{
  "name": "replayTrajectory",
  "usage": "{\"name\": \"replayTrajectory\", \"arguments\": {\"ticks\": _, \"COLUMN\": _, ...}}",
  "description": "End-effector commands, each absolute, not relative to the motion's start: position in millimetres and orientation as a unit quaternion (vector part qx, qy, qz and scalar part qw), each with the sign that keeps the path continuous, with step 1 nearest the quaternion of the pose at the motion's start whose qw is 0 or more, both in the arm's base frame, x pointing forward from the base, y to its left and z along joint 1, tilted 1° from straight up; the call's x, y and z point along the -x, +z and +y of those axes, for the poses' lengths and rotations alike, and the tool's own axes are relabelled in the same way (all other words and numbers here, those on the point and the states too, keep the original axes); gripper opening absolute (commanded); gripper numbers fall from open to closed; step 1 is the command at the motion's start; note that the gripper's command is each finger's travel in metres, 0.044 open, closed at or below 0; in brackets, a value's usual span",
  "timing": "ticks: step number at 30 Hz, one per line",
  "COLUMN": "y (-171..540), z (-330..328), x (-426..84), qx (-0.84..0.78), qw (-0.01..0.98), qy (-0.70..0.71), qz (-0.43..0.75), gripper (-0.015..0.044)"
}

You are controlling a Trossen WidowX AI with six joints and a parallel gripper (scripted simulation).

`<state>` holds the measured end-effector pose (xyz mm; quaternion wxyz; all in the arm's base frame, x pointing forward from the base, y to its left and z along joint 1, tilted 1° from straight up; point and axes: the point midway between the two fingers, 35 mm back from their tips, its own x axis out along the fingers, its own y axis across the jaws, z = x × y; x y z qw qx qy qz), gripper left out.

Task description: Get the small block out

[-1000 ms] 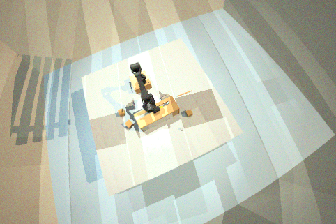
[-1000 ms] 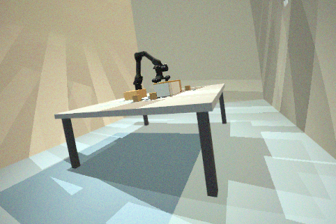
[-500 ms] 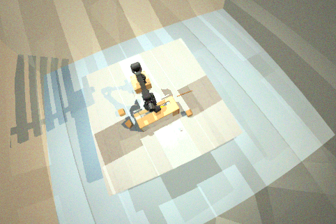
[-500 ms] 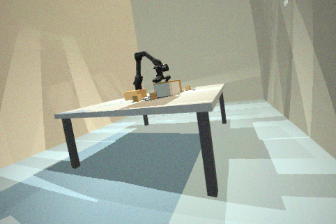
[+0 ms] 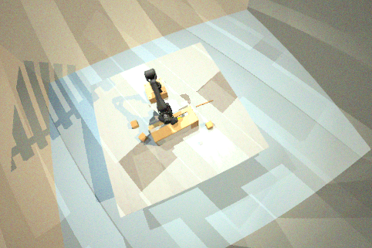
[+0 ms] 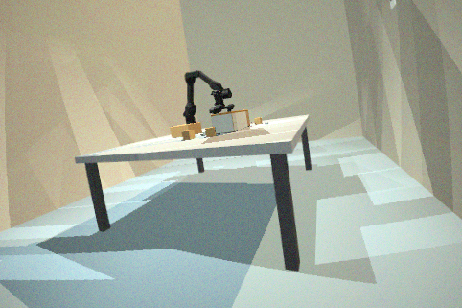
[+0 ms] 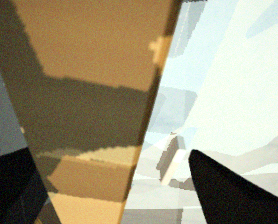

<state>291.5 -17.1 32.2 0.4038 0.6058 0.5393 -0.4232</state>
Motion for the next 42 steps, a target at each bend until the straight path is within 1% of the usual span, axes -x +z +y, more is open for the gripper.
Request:
{"name": "replayTrajectory", "arguments": {"ticks": 1, "y": 32, "z": -12, "x": -292, "qx": -0.607, "qw": 0.402, "qy": -0.423, "qz": 0.539, "gripper": 0.04}}
{"name": "replayTrajectory", "arguments": {"ticks": 21, "y": 32, "z": 8, "x": -294, "qx": -0.607, "qw": 0.402, "qy": -0.422, "qz": 0.54, "gripper": 0.04}}
{"name": "replayTrajectory", "arguments": {"ticks": 42, "y": 32, "z": 54, "x": -299, "qx": -0.608, "qw": 0.401, "qy": -0.421, "qz": 0.541, "gripper": 0.04}}
